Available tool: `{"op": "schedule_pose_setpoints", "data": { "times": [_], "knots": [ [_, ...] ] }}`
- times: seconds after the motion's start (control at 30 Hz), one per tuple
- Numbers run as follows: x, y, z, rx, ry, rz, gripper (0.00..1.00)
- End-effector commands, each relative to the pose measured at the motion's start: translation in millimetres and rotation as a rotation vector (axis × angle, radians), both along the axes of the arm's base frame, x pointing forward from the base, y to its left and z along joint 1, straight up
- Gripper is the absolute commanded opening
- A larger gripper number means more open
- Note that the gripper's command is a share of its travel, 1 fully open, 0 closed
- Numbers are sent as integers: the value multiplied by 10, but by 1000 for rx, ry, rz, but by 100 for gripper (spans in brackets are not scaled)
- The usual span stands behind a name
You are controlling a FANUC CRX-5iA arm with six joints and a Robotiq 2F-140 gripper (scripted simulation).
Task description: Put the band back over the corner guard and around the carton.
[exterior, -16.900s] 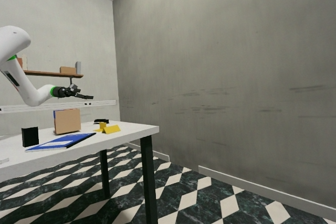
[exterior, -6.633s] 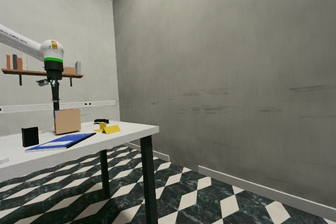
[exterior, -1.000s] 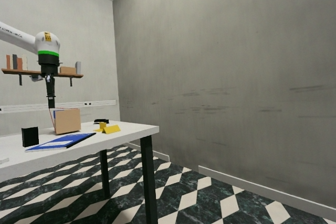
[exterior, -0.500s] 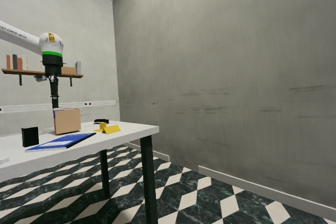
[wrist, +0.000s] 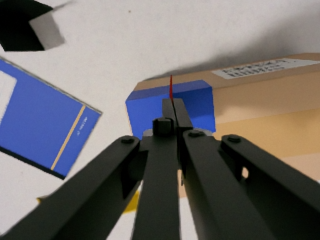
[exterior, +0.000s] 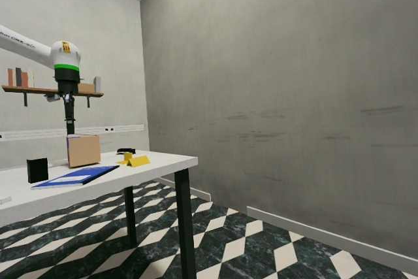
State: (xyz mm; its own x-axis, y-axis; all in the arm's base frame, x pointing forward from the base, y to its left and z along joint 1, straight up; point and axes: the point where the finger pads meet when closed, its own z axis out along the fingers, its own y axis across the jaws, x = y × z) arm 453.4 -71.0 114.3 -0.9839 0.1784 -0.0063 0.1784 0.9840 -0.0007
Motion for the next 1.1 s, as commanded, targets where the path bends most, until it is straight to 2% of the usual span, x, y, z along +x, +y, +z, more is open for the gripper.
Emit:
{"op": "schedule_pose_setpoints", "data": {
  "times": [0.0,0.53,1.0,1.03,1.07],
  "knots": [
    [6,-2,8,0,-2,0,10],
    [6,-2,-101,0,-2,0,10],
    [6,-2,-105,0,-2,0,10],
    [6,-2,-105,0,-2,0,18],
    [6,-2,-105,0,-2,0,18]
  ]
}}
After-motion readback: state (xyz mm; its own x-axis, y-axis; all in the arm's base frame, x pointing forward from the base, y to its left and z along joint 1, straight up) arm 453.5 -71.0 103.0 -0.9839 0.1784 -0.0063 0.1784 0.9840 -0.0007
